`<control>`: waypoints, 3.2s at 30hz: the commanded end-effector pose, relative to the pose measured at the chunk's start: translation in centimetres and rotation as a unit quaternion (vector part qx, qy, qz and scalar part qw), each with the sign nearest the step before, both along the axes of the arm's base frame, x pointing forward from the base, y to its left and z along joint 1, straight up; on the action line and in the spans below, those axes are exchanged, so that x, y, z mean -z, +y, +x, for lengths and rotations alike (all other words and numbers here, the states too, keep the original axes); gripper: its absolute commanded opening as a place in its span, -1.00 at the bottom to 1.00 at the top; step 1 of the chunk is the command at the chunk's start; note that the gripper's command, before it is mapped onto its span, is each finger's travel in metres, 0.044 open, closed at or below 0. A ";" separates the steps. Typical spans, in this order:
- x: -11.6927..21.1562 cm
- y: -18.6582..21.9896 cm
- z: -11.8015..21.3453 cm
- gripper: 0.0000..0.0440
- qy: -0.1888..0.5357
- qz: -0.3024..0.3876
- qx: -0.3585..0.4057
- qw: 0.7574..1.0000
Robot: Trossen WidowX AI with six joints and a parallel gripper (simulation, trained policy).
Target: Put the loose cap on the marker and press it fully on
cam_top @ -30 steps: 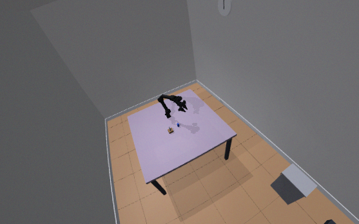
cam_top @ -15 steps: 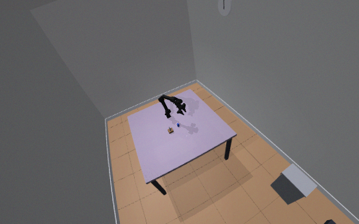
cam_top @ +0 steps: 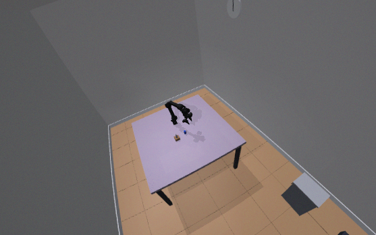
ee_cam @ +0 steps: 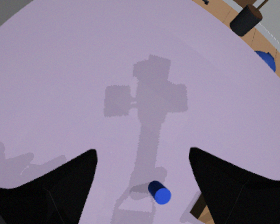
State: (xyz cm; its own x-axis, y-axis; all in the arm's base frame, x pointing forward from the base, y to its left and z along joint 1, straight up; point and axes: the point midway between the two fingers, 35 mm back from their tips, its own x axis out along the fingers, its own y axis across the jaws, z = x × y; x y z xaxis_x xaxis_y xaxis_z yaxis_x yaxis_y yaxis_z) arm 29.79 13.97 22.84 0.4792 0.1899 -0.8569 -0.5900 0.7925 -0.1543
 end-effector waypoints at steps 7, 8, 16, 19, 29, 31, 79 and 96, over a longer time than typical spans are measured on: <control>1.8 -1.7 0.1 0.53 0.048 -0.014 0.032 0.998; 1.9 -1.9 0.1 0.53 0.053 -0.016 0.035 0.998; 3.2 -3.2 0.2 0.53 0.088 -0.027 0.057 0.994; 3.7 -3.6 0.2 0.53 0.102 -0.032 0.065 0.992; 5.3 -5.1 0.3 0.53 0.144 -0.044 0.089 0.985; 5.6 -5.4 0.3 0.53 0.153 -0.046 0.093 0.983; 14.8 -8.5 -1.4 0.33 0.328 -0.074 0.089 0.937; 16.3 -8.9 -1.4 -0.41 0.317 -0.097 0.065 0.941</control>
State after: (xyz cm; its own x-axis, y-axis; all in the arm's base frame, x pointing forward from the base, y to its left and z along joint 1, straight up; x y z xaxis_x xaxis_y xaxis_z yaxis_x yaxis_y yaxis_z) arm 28.23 5.11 6.24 -0.1513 -0.0182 -0.9883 -0.5014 0.8631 0.0608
